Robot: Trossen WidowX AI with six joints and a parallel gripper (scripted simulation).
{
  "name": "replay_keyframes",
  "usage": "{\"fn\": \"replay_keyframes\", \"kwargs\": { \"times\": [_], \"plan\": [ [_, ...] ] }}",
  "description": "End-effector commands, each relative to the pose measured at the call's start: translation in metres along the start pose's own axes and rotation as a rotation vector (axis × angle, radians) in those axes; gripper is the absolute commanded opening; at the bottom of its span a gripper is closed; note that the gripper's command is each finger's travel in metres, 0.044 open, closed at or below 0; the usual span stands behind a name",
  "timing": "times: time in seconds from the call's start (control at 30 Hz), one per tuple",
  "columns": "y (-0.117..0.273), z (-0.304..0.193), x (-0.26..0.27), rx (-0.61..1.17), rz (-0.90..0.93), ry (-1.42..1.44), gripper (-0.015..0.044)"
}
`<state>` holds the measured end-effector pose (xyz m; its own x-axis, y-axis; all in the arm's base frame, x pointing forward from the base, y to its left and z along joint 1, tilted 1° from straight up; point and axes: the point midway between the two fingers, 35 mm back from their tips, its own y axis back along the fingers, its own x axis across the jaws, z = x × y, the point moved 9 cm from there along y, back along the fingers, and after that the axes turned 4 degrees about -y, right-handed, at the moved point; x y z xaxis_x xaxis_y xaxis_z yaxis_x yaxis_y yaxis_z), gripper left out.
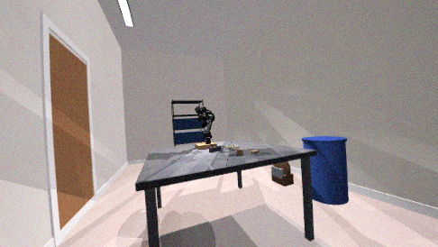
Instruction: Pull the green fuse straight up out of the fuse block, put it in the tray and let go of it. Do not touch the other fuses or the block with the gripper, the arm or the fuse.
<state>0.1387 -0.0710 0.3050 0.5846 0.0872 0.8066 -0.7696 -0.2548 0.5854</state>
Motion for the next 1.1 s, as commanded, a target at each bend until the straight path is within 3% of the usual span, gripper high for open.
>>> {"fn": "replay_keyframes", "kwargs": {
  "times": [0.0, 0.53, 1.07],
  "plan": [
    [-0.060, 0.025, -0.003, 0.107, -0.291, 0.453, 0.0069],
    [-0.202, 0.012, -0.037, 0.694, -0.781, 1.540, 0.0069],
    [-0.207, 0.009, -0.037, 0.702, -0.784, 1.552, 0.0069]
  ]
}}
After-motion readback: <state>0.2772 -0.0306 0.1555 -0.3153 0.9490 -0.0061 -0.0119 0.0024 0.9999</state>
